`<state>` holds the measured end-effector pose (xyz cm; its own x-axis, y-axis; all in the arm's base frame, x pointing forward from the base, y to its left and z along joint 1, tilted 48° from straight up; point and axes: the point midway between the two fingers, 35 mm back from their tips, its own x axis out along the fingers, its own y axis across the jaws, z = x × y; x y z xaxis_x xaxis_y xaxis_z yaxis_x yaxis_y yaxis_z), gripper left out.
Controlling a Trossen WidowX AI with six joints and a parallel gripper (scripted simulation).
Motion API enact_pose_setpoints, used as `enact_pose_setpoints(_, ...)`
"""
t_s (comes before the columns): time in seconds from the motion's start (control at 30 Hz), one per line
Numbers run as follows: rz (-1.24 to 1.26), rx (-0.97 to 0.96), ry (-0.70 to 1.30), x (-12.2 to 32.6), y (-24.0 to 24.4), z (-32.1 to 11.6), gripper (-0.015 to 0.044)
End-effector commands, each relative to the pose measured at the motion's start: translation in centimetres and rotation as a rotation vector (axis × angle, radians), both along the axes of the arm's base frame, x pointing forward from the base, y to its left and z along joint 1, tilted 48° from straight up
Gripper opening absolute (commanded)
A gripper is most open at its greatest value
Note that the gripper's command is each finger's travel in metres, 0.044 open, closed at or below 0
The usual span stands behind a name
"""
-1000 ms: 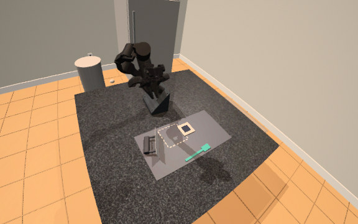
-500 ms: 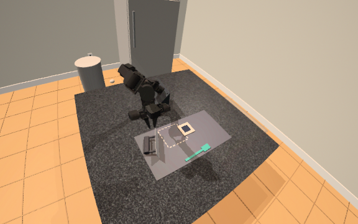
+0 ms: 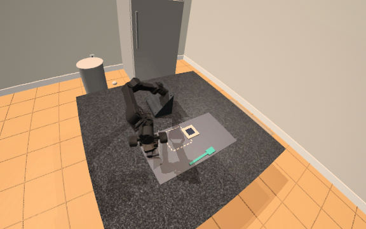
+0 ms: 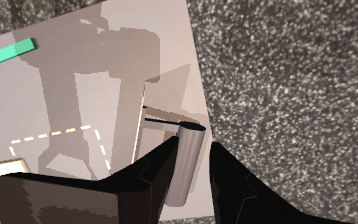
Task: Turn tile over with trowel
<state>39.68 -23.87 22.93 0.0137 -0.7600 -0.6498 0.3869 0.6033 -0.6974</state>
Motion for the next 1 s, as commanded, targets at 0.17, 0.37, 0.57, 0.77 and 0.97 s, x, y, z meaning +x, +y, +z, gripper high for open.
enact_pose_setpoints(0.17,-0.161,0.025,0.001,-1.9,-4.6,-2.5,0.01)
enact_pose_setpoints(0.37,-0.161,0.025,0.001,-1.7,-4.5,-3.0,0.01)
enact_pose_setpoints(0.57,-0.161,0.026,0.001,-1.3,-4.4,-3.9,0.01)
enact_pose_setpoints(0.77,-0.161,0.026,0.001,-0.9,-4.2,-4.8,0.01)
enact_pose_setpoints(0.97,-0.161,0.026,0.001,-0.5,-4.1,-5.7,0.01)
